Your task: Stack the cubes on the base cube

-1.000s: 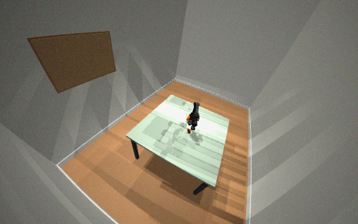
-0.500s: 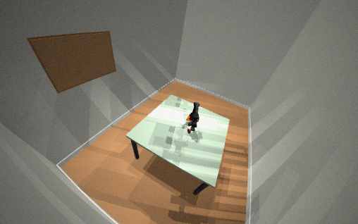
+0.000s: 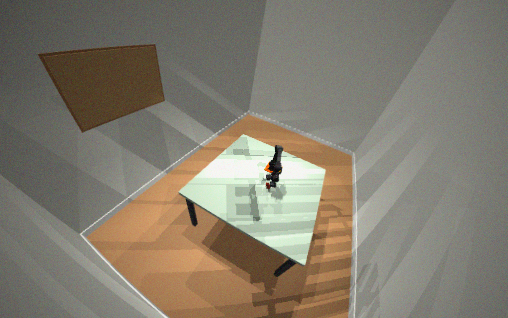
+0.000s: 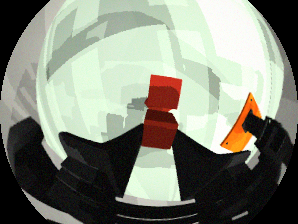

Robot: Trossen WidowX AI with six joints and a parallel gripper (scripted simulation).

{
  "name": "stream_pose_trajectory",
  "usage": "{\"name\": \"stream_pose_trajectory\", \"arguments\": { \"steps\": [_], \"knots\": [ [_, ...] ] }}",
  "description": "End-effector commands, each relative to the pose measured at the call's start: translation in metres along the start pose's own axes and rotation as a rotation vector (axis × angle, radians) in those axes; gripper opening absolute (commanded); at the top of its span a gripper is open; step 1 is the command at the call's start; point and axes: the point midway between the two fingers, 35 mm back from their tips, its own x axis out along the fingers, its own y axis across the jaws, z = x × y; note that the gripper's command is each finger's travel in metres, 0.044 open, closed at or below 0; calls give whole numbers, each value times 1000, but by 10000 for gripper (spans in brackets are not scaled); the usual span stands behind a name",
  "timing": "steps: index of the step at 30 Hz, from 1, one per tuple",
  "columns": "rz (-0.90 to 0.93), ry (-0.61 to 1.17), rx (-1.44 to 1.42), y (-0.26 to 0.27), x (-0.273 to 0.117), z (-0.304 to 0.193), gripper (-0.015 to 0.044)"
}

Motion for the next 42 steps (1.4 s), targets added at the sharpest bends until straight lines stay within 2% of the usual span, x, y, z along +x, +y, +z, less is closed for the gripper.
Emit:
{"name": "stream_pose_trajectory", "arguments": {
  "steps": [1, 30, 34, 42],
  "knots": [
    [-4, 3, 3, -1, 9, 0, 105],
    [-4, 3, 3, -1, 15, 0, 105],
    [-4, 3, 3, -1, 15, 0, 205],
    [-5, 0, 1, -1, 7, 0, 205]
  ]
}}
